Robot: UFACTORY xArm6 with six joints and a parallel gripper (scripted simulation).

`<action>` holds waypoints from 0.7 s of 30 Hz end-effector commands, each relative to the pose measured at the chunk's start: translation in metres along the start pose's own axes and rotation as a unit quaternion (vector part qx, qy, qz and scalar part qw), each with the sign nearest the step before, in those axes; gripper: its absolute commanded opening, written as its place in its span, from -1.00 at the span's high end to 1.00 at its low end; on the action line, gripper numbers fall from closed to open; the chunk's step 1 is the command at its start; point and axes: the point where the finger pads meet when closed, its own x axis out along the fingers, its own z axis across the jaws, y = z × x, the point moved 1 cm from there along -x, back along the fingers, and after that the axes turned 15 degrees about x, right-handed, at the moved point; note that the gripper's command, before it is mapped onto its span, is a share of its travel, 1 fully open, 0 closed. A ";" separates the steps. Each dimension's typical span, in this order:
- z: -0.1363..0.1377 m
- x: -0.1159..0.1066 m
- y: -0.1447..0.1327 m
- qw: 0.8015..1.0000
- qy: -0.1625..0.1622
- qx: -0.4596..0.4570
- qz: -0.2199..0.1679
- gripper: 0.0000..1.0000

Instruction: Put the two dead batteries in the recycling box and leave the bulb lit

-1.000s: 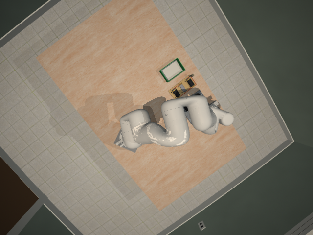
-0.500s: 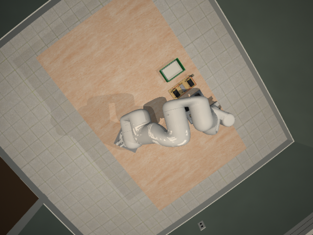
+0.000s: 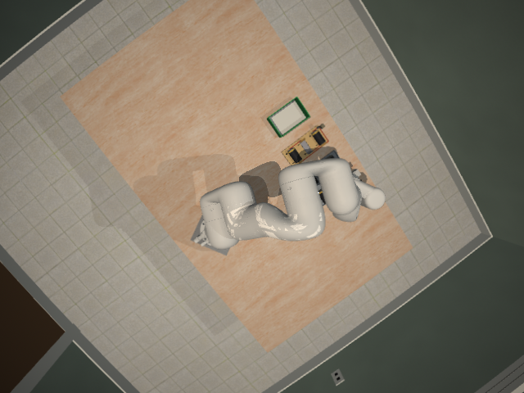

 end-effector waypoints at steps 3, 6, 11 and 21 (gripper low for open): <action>0.008 0.032 -0.001 1.000 -0.006 -0.001 0.001 0.44; 0.008 0.032 -0.001 1.000 -0.006 -0.001 0.001 0.44; 0.008 0.032 -0.001 1.000 -0.006 -0.001 0.001 0.44; 0.010 0.032 -0.001 1.000 -0.006 -0.001 0.001 0.44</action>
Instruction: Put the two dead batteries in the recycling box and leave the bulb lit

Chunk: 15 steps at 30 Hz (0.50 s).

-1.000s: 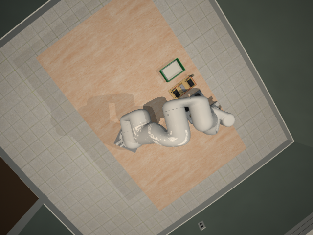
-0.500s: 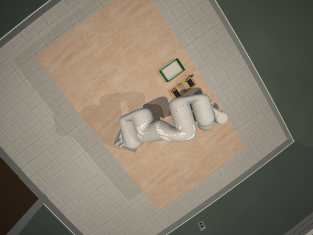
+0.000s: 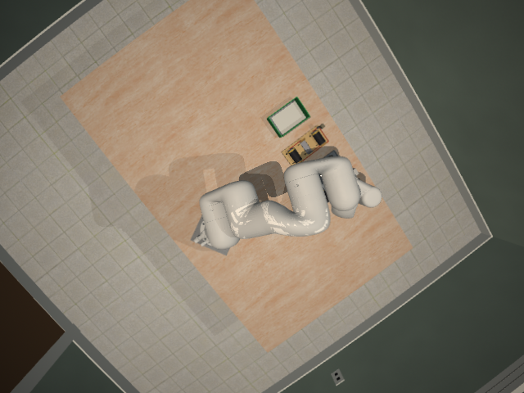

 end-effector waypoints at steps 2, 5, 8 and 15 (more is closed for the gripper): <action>0.003 -0.001 0.000 1.000 -0.002 0.000 0.000 0.44; 0.003 -0.001 0.000 1.000 -0.002 0.000 0.000 0.44; 0.003 -0.001 0.000 1.000 -0.002 0.000 0.000 0.44; 0.003 0.000 0.000 1.000 -0.002 0.000 0.000 0.44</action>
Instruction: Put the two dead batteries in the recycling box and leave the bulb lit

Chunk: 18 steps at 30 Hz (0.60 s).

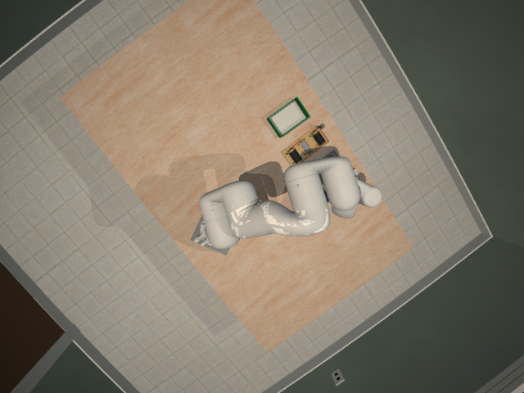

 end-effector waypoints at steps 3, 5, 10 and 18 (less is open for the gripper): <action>0.002 0.009 0.000 1.000 -0.002 0.000 0.000 0.44; 0.002 0.019 0.000 1.000 -0.002 0.000 0.000 0.44; 0.002 0.039 0.000 1.000 -0.002 0.000 0.000 0.44; 0.002 0.043 0.000 1.000 -0.002 0.000 0.000 0.44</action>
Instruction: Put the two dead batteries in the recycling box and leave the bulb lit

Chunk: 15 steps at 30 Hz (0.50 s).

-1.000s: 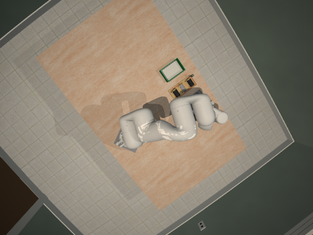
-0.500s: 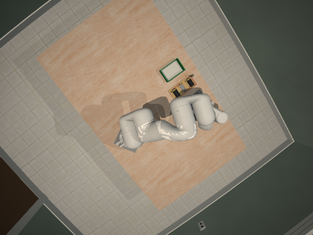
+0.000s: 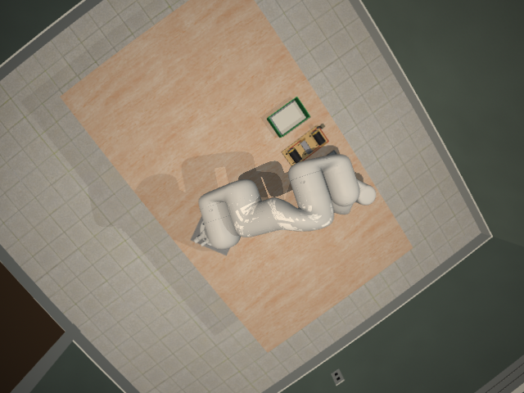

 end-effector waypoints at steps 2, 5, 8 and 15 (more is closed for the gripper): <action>0.003 0.000 0.000 1.000 -0.003 0.000 0.000 0.44; 0.003 0.000 0.000 1.000 -0.003 0.000 0.000 0.44; 0.003 0.000 0.000 1.000 -0.003 0.000 0.000 -0.01; 0.003 0.000 0.000 1.000 -0.003 0.000 0.000 -0.01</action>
